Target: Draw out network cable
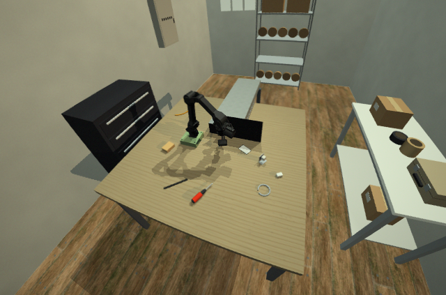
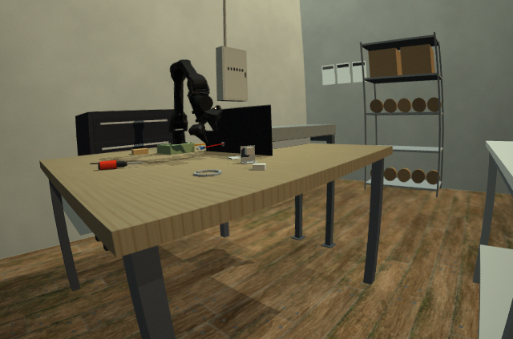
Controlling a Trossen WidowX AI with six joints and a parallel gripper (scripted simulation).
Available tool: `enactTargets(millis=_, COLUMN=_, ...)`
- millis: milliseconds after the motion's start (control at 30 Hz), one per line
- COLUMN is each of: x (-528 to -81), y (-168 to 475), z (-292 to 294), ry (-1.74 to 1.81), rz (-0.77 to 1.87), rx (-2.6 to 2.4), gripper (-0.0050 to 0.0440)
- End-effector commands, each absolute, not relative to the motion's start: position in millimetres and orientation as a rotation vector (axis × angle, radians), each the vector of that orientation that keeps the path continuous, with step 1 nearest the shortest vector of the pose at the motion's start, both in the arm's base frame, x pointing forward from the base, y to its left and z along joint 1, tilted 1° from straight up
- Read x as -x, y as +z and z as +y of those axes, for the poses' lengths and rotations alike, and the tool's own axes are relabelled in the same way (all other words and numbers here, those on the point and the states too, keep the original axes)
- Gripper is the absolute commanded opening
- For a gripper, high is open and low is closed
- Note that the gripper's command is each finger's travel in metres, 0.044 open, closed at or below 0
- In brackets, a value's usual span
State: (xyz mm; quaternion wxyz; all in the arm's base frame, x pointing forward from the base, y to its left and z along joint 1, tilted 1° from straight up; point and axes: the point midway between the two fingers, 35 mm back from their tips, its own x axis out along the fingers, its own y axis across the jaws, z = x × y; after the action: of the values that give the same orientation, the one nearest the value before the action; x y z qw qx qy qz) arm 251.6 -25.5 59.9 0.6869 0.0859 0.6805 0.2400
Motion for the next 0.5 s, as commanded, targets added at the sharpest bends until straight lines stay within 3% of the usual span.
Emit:
enactTargets(millis=0, x=-255.2, y=68.7, z=-26.8, ry=0.344, rz=1.559, rx=-0.247, gripper=0.044)
enactTargets(millis=467, x=-251.4, y=76.3, z=-26.2, ry=-0.151, rz=1.604, rx=-0.508, gripper=0.044)
